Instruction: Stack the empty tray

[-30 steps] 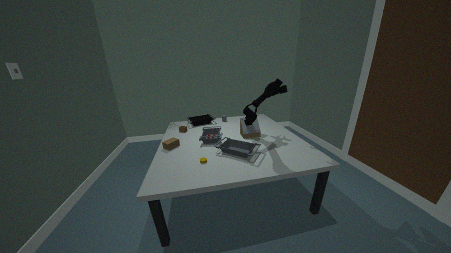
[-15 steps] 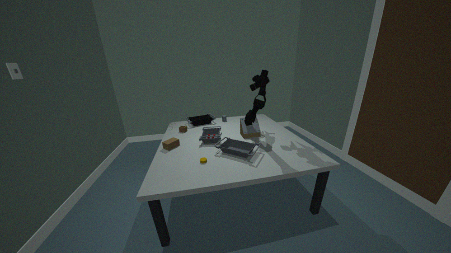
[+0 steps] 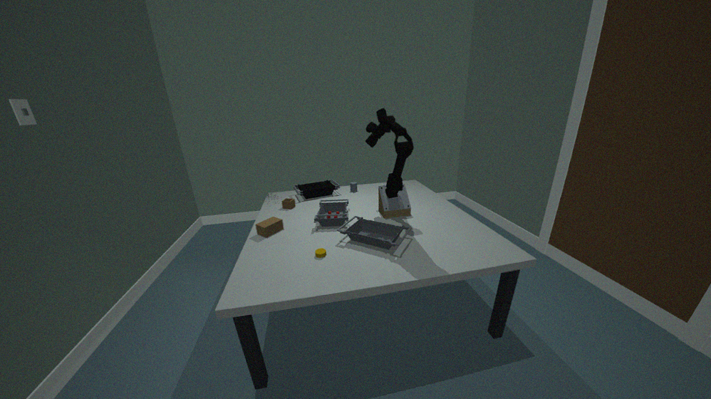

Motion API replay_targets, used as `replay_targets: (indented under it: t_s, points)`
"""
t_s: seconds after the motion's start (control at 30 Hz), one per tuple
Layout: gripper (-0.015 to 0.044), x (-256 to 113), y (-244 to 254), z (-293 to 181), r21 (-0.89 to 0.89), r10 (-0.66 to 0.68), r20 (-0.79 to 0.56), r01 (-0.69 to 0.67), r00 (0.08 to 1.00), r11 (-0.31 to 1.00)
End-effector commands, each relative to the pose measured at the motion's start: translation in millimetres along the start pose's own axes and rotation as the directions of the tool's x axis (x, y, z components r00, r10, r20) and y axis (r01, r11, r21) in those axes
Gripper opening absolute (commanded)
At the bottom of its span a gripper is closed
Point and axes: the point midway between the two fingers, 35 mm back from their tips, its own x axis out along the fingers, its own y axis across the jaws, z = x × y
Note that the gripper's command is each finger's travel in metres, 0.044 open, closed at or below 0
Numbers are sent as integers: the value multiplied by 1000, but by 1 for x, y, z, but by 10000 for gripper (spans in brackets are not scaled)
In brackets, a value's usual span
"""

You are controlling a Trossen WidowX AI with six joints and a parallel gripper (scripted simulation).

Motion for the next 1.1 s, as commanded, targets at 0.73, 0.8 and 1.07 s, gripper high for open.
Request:
replay_targets:
  t_s: [0.73, 0.8, 1.07]
  points:
    - [87, 180, 390, -16, -115, 549, -660, -791, 513, 601]
    - [87, 181, 392, -18, -112, 548, -665, -793, 508, 598]
    - [87, 194, 406, -33, -112, 548, -665, -793, 508, 598]
